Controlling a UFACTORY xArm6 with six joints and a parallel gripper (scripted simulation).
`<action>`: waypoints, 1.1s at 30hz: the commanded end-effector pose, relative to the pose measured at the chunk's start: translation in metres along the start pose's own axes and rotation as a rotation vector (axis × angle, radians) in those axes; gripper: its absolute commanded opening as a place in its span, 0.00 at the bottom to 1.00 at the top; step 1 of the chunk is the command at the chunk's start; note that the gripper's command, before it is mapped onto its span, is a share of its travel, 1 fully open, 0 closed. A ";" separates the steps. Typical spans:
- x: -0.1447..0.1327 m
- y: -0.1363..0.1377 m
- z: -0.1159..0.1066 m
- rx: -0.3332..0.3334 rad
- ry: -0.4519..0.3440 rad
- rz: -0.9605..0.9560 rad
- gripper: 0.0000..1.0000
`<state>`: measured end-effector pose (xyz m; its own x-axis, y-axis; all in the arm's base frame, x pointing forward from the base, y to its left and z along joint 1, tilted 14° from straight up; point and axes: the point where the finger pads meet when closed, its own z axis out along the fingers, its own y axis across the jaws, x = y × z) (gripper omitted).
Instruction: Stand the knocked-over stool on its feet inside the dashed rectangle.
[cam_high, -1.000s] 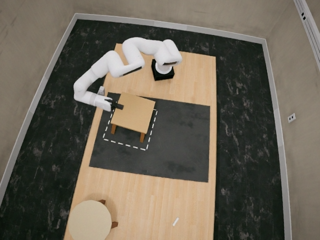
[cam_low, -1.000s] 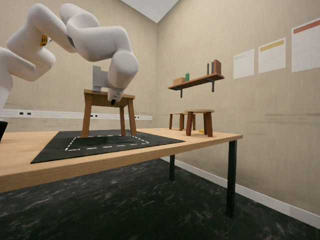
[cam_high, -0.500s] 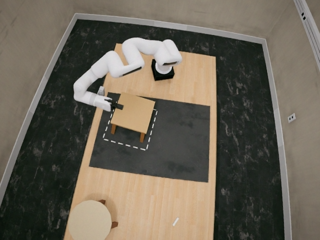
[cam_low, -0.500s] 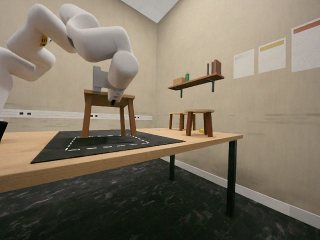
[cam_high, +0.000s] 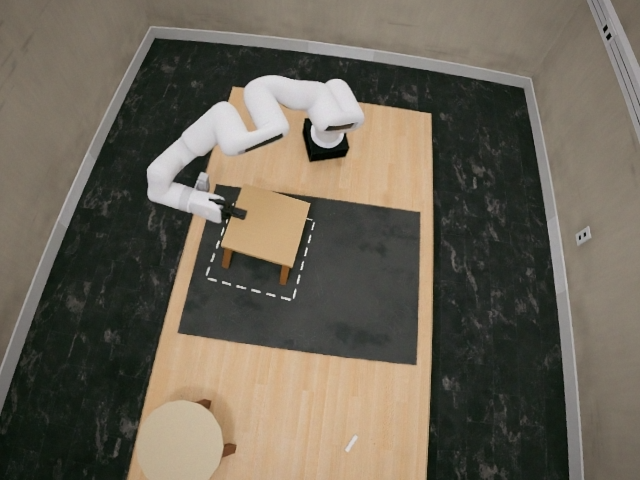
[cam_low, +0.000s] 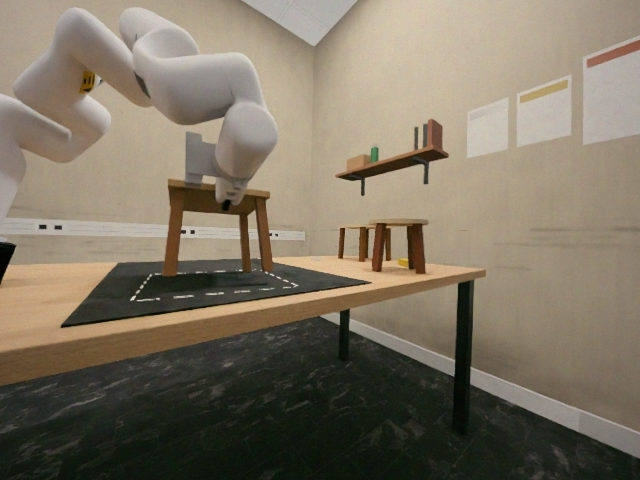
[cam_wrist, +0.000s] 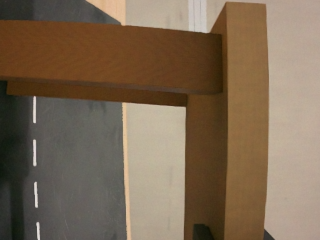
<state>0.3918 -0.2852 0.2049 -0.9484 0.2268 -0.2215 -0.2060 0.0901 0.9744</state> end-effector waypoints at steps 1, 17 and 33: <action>-0.001 0.001 -0.001 0.001 0.000 -0.003 0.21; -0.001 -0.005 -0.007 -0.028 0.000 -0.003 0.21; -0.001 -0.014 -0.016 -0.076 0.000 -0.003 0.21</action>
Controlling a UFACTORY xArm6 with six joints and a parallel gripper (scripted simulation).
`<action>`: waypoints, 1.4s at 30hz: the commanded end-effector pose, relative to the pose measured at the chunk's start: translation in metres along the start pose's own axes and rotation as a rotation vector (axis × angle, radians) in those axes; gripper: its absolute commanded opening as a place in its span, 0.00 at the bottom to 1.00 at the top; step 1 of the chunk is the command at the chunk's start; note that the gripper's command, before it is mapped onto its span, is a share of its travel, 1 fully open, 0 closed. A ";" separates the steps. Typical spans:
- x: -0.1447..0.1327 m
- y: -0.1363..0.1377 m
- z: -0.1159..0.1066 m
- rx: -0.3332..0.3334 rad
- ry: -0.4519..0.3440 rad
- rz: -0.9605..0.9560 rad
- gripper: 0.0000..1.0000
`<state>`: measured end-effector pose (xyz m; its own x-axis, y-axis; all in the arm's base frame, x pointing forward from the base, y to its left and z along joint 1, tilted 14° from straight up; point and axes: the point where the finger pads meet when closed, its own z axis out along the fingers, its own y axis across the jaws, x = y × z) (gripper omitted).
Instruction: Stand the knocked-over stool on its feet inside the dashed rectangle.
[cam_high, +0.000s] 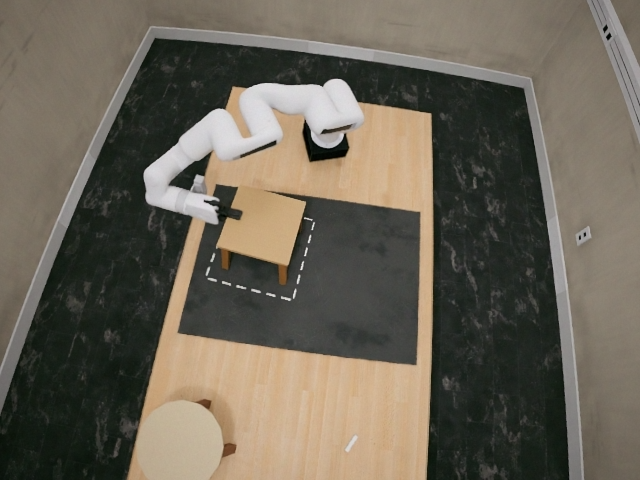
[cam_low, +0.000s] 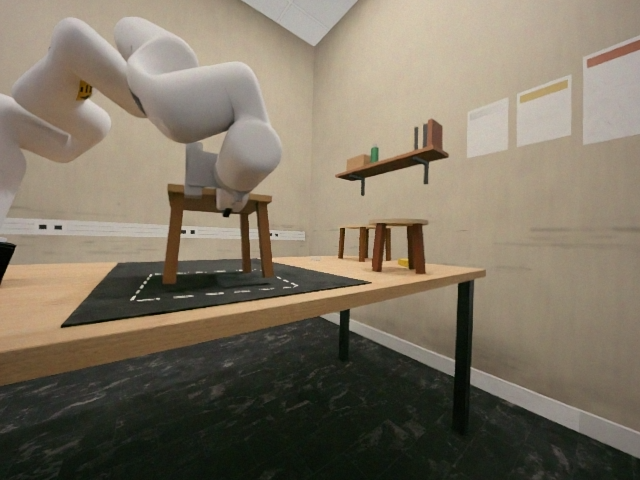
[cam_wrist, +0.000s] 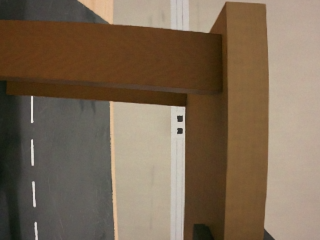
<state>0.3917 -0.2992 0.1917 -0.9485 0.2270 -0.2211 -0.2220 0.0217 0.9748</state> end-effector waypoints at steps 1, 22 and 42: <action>-0.001 0.000 -0.003 -0.010 0.001 -0.003 0.21; -0.001 -0.010 -0.013 -0.058 0.001 -0.003 0.21; -0.001 -0.011 -0.014 -0.064 0.001 -0.003 0.21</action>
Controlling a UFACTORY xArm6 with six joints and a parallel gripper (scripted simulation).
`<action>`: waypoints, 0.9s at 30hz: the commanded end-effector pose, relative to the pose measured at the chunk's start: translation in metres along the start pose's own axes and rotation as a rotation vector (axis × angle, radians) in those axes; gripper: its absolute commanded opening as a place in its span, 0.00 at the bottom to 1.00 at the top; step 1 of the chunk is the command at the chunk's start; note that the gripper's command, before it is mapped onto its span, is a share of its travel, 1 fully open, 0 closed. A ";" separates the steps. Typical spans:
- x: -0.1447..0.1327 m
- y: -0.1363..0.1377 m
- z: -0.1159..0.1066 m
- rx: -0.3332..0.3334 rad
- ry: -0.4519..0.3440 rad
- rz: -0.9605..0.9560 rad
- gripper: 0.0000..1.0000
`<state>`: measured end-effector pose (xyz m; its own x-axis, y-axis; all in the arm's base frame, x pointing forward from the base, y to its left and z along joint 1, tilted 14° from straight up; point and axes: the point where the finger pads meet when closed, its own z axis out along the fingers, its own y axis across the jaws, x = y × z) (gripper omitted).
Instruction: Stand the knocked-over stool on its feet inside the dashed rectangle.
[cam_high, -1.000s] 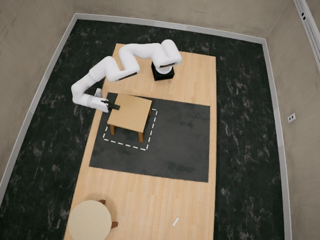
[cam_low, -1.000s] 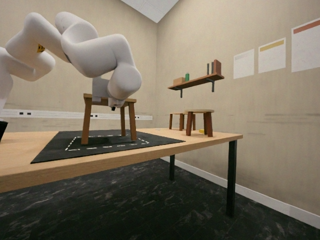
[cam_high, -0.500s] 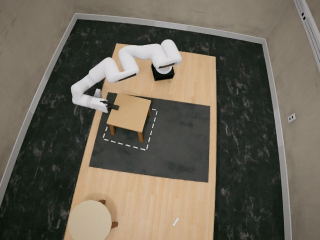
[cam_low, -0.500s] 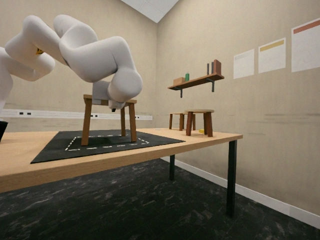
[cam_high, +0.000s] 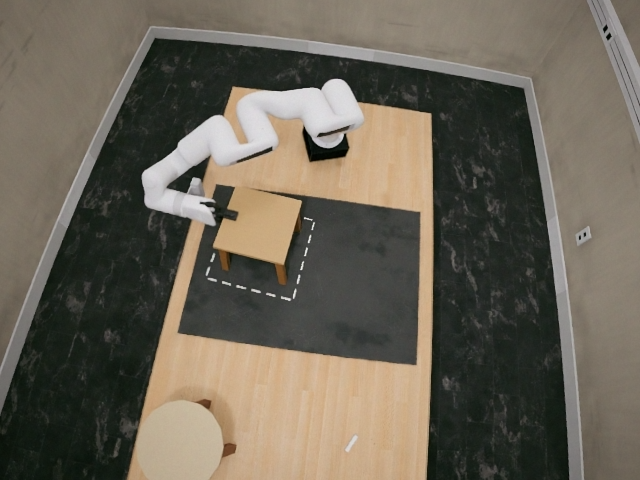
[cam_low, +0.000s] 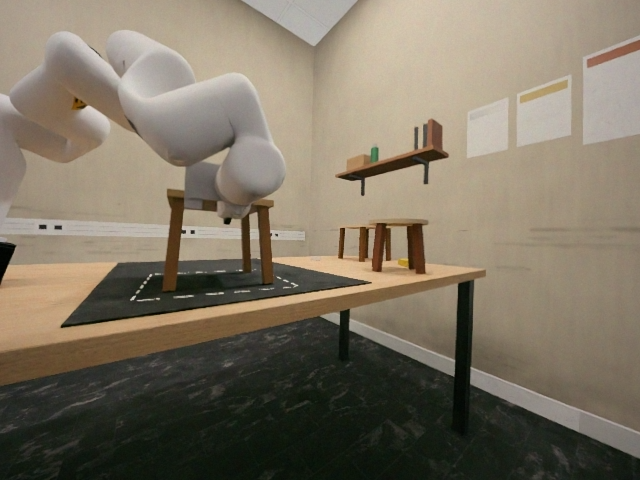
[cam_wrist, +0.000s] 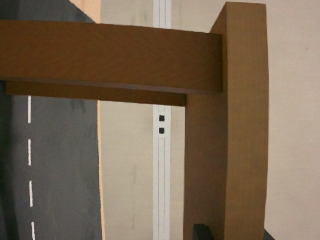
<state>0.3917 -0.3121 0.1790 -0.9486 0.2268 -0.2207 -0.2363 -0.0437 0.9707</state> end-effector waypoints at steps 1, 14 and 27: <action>-0.001 0.002 -0.001 0.003 0.001 -0.003 0.21; -0.001 0.002 -0.001 0.003 0.001 -0.003 0.45; -0.001 0.002 -0.001 0.003 0.001 -0.003 0.45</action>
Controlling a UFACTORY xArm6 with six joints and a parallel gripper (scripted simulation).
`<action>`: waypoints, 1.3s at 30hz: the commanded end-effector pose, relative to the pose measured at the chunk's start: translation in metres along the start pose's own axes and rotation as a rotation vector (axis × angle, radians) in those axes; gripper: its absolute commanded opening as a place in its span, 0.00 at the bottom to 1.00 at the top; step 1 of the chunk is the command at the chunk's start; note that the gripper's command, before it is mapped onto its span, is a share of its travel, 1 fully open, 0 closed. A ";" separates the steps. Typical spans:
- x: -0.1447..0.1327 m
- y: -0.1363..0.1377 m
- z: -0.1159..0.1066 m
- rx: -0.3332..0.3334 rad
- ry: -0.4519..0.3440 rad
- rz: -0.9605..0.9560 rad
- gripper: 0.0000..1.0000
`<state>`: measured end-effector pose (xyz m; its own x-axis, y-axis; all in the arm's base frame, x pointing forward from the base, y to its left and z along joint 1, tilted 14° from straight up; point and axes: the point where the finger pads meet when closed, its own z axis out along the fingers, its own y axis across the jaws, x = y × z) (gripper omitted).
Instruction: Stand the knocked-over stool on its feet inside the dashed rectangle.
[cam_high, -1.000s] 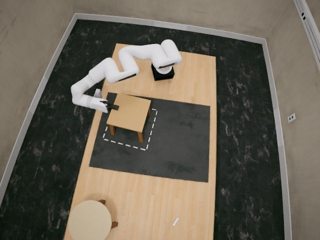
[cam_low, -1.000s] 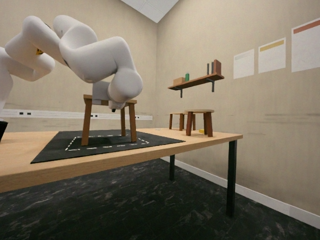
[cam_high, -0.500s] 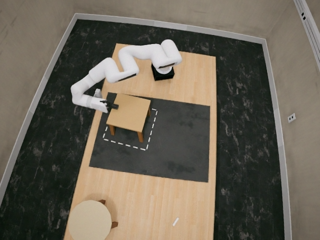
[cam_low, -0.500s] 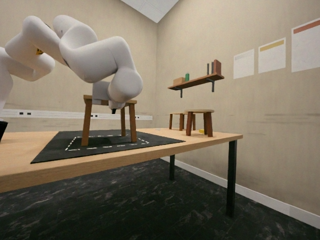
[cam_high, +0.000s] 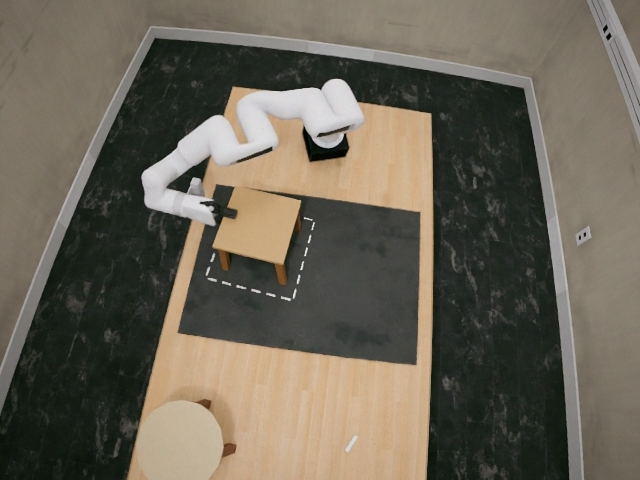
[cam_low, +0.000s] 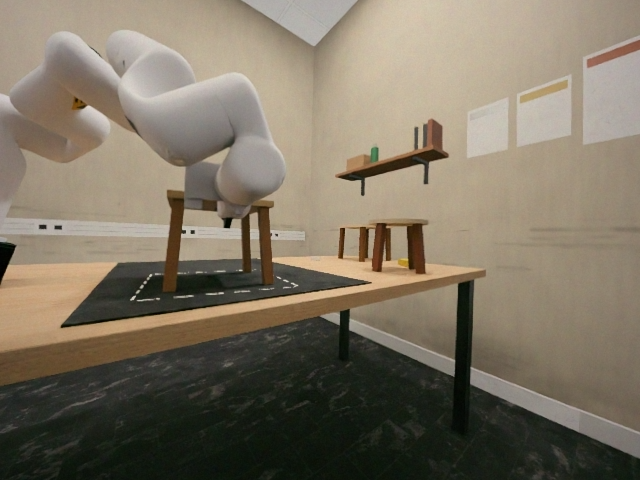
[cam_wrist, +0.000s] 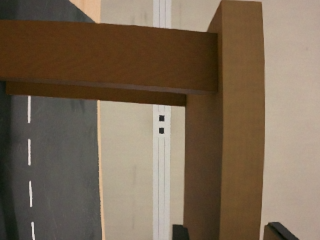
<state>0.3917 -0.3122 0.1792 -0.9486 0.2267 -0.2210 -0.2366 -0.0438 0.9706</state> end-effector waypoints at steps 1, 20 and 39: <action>-0.001 0.002 -0.001 0.003 0.001 -0.003 0.45; 0.007 0.002 -0.016 0.004 0.000 -0.003 0.45; 0.017 0.002 -0.044 0.003 0.000 -0.003 0.45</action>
<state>0.3663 -0.3490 0.1717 -0.9476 0.2307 -0.2208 -0.2365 -0.0423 0.9707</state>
